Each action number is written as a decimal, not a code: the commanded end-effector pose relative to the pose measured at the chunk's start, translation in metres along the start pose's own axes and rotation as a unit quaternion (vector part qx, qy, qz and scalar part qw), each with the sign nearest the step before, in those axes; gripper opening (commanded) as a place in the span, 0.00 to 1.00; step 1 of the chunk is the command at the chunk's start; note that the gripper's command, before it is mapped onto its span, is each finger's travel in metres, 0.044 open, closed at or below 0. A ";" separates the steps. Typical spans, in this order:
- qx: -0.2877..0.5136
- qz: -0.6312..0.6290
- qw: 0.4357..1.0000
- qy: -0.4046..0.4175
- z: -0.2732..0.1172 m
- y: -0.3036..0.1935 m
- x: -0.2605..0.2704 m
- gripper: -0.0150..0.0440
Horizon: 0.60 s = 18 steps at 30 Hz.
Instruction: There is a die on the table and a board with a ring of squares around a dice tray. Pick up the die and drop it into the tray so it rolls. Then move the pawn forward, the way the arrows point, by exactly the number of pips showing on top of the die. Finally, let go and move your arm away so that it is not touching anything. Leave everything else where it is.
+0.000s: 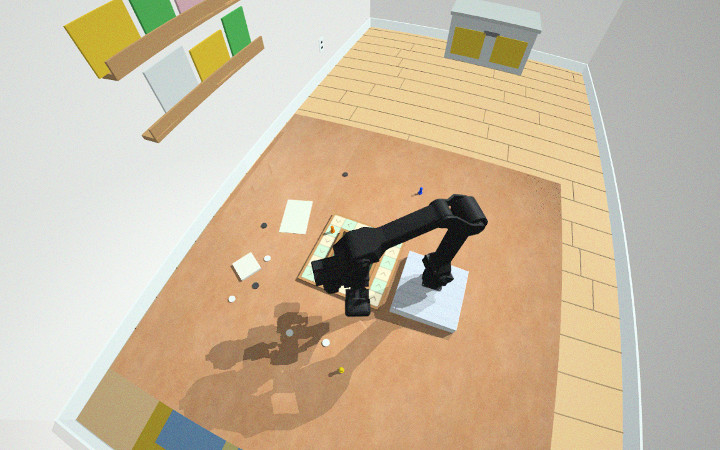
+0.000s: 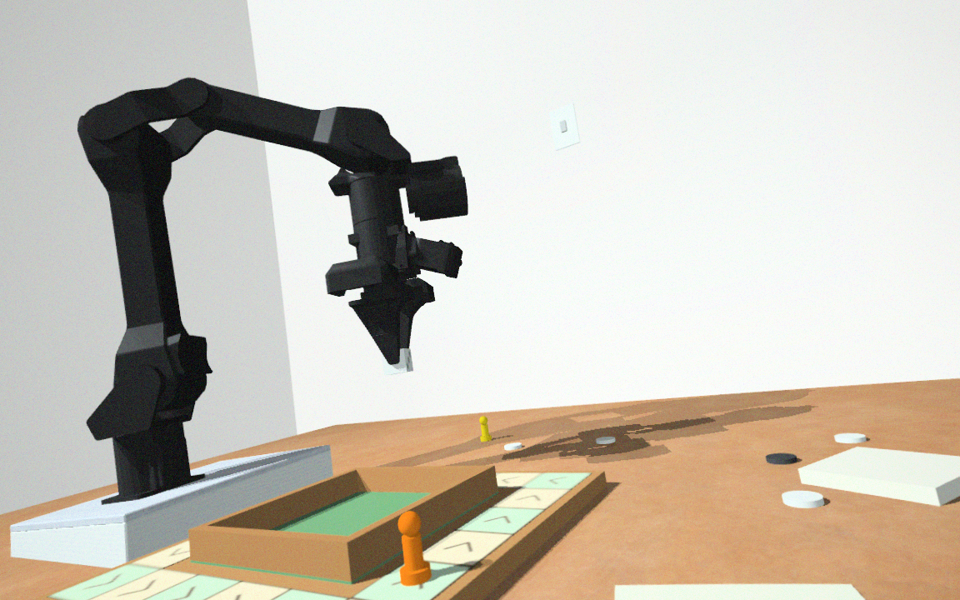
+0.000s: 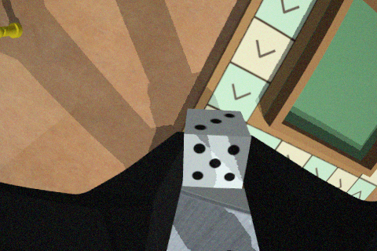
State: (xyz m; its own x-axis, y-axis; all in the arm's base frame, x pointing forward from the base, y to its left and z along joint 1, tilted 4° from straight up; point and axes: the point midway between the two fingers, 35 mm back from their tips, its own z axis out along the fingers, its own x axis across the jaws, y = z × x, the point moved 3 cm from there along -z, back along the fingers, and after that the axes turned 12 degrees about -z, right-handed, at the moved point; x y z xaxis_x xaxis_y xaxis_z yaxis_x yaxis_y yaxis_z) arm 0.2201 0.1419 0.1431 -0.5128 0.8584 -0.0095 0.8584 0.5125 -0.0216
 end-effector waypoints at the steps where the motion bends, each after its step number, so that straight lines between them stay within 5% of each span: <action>1: 0.005 0.025 1.000 -0.003 0.007 0.001 -0.023 0.25; 18: 0.007 0.118 0.993 0.000 0.023 -0.005 -0.101 0.25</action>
State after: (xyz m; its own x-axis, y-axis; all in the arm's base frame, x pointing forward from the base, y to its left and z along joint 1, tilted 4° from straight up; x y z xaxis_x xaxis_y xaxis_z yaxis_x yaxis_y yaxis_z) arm 0.2618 0.0706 0.1275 -0.3351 0.9421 -0.0143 0.9420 0.3347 -0.0226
